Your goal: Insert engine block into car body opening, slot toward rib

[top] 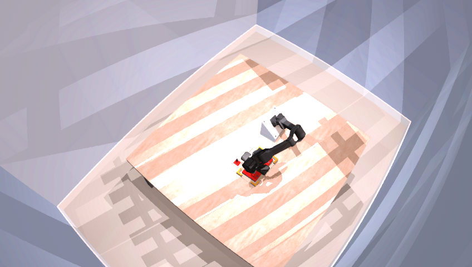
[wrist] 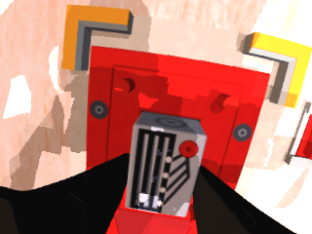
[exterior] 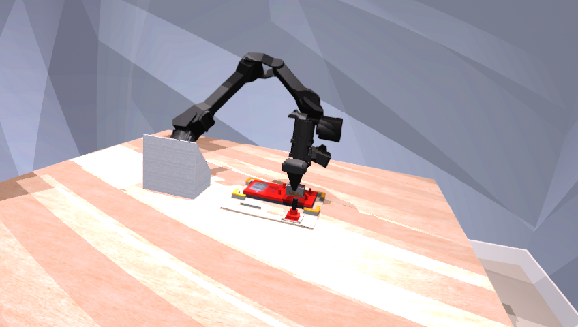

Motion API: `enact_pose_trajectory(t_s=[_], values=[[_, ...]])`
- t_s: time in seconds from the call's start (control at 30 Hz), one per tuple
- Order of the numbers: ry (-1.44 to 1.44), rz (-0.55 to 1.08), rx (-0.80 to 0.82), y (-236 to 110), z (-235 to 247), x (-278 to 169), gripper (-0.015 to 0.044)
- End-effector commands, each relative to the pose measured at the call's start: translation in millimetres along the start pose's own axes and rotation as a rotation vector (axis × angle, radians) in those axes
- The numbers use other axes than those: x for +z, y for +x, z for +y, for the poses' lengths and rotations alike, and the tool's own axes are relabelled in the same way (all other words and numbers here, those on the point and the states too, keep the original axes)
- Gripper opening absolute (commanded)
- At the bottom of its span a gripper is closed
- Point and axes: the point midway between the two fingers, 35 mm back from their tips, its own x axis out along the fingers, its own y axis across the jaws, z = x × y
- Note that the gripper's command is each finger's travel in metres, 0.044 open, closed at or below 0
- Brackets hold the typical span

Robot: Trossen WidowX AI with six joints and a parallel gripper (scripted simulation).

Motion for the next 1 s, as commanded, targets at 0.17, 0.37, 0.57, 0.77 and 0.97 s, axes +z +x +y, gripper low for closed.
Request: enact_pose_trajectory(t_s=[0.17, 0.37, 0.57, 0.77, 0.97], values=[[0.004, 0.001, 0.004, 2, 0, 0, 0.0160], [0.000, 0.000, 0.000, 1, 0, 0, 0.0291], [0.000, 0.000, 0.000, 1, 0, 0, 0.0440], [0.000, 0.000, 0.000, 1, 0, 0, 0.0440], [0.004, 0.001, 0.003, -13, -1, 0, 0.0440]])
